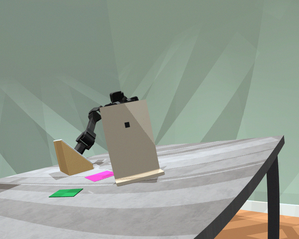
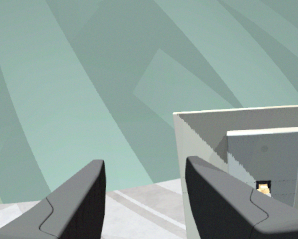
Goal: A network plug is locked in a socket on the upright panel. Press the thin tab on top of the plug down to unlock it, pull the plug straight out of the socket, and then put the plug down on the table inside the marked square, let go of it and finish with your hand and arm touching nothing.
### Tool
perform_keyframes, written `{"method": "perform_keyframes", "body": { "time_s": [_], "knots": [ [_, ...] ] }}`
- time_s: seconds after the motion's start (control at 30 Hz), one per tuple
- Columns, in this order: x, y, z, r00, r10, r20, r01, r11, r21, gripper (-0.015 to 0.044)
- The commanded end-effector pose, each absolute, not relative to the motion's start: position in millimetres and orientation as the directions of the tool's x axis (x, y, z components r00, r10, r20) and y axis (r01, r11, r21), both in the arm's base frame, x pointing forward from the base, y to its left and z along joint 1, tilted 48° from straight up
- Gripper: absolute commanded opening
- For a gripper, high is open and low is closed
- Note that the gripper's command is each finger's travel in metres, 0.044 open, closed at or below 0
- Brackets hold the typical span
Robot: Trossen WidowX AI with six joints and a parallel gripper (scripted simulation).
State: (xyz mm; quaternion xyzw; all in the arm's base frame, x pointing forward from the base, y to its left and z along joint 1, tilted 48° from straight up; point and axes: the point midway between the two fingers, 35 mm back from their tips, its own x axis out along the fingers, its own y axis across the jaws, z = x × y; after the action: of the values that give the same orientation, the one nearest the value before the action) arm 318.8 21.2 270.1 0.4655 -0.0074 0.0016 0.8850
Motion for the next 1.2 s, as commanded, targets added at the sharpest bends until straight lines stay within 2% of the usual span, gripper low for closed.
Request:
{"method": "perform_keyframes", "body": {
  "time_s": [0.0, 0.3, 0.57, 0.87, 1.17],
  "knots": [
    [319.8, 25.4, 256.1, 1.000, -0.004, -0.010, 0.010, 0.444, 0.896, 0.0156],
    [317.9, 33.0, 234.1, 0.999, -0.002, -0.040, 0.040, 0.155, 0.987, 0.0156],
    [314.7, 39.4, 214.8, 0.998, -0.001, -0.066, 0.066, -0.114, 0.991, 0.0156],
    [309.4, 46.0, 193.5, 0.995, 0.000, -0.095, 0.087, -0.402, 0.911, 0.0156],
    [302.4, 51.6, 172.9, 0.992, 0.000, -0.124, 0.094, -0.653, 0.751, 0.0156]
  ]
}}
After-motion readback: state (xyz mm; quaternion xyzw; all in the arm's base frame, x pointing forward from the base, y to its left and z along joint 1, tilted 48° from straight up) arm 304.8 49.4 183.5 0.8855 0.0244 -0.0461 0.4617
